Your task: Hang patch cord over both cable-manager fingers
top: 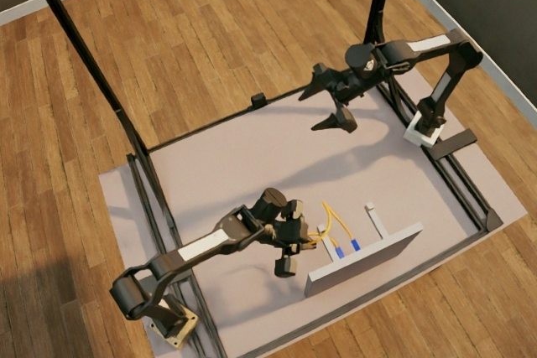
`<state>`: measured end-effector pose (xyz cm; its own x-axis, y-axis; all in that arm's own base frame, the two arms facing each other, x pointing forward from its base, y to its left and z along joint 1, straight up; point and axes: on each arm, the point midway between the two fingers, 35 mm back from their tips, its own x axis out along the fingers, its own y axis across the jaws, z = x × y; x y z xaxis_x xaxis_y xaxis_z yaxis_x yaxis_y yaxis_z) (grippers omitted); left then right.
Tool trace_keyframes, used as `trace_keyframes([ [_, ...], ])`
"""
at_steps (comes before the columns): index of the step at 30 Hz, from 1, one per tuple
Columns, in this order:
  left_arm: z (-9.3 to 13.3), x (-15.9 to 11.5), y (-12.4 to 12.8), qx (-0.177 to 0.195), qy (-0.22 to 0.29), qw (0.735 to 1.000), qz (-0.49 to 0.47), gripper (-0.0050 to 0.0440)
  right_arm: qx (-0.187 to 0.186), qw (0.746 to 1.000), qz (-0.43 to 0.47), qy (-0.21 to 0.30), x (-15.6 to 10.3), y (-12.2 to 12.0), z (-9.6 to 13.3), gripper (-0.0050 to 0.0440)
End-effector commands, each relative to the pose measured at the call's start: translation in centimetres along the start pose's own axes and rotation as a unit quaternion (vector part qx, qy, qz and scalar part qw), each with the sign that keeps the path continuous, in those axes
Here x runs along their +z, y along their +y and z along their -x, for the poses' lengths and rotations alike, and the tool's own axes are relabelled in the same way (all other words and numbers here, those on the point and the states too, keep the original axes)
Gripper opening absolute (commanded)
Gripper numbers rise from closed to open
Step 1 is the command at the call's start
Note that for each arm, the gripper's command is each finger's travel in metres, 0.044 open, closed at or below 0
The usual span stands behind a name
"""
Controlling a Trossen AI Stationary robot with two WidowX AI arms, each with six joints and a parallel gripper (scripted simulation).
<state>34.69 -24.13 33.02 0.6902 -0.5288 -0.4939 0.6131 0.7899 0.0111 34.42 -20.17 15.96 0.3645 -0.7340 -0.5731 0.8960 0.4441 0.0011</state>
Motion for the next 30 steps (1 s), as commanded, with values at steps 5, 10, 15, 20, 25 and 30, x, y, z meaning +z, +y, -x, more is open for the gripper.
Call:
trace_keyframes([
  [5, 1.8, 7.3, 0.0, -0.002, -0.166, 0.986, -0.003, 0.044, 0.005, 1.0, -0.006, -0.008, 0.7, 0.1, 0.4, 0.0025],
  [10, 2.6, 9.5, 0.0, -0.003, -0.22, 0.976, -0.007, 0.044, 0.005, 1.0, -0.006, -0.008, 0.7, 0.1, 0.4, 0.0025],
  [15, 5.0, 13.7, -0.2, -0.005, -0.33, 0.944, -0.014, 0.044, 0.005, 1.0, -0.006, -0.008, 0.7, 0.1, 0.4, 0.0025],
  [20, 7.8, 16.7, -0.4, -0.006, -0.419, 0.908, -0.021, 0.044, 0.005, 1.0, -0.006, -0.008, 0.7, 0.1, 0.4, 0.0025],
  [25, 11.2, 19.1, -0.6, -0.008, -0.504, 0.863, -0.03, 0.044, 0.005, 1.0, -0.006, -0.008, 0.7, 0.1, 0.4, 0.0025],
  [30, 14.4, 20.6, -0.9, -0.009, -0.573, 0.818, -0.037, 0.044, 0.005, 1.0, -0.006, -0.008, 0.7, 0.1, 0.4, 0.0025],
])
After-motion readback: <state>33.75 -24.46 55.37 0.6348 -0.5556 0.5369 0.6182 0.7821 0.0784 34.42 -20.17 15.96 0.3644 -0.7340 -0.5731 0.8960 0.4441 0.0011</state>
